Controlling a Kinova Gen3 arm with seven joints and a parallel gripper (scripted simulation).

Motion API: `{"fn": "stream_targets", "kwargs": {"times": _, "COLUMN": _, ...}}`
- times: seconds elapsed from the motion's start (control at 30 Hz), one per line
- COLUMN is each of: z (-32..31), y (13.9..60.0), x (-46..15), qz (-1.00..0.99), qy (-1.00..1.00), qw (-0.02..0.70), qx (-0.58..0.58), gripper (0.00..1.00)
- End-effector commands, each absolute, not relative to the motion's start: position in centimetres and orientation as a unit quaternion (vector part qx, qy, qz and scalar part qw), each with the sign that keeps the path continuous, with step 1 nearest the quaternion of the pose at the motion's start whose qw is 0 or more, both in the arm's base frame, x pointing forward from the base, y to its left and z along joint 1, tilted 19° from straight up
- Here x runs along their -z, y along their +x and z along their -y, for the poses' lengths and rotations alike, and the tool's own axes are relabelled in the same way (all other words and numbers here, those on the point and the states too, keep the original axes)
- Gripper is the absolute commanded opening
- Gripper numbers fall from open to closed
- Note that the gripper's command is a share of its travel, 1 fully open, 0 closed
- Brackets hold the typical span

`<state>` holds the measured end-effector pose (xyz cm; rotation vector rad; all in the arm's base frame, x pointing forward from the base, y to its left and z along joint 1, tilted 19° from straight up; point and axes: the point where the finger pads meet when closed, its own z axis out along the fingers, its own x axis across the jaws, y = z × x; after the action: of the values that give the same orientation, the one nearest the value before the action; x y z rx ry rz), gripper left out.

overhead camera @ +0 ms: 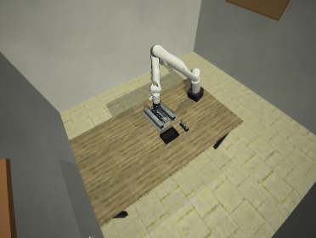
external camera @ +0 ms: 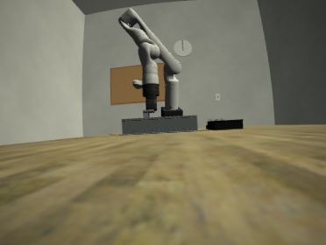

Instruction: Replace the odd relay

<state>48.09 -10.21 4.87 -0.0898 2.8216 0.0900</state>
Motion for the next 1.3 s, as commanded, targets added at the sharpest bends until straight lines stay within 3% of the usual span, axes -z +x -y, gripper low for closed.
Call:
{"fn": "stream_targets", "kwargs": {"times": 0.0, "z": 10.25, "y": 48.11, "x": -4.96, "qz": -0.986, "qy": -0.031, "qw": 0.159, "qx": -0.031, "gripper": 1.0}}
{"fn": "stream_targets", "kwargs": {"times": 1.17, "z": 10.41, "y": 48.06, "x": -5.19, "qz": -0.986, "qy": -0.031, "qw": 0.159, "qx": -0.031, "gripper": 1.0}}
{"fn": "stream_targets", "kwargs": {"times": 1.2, "z": 10.39, "y": 48.06, "x": -5.19, "qz": -0.986, "qy": -0.032, "qw": 0.158, "qx": -0.031, "gripper": 0.0}}
{"fn": "stream_targets", "kwargs": {"times": 1.27, "z": 10.39, "y": 48.06, "x": -5.19, "qz": -0.986, "qy": -0.032, "qw": 0.158, "qx": -0.031, "gripper": 0.0}}
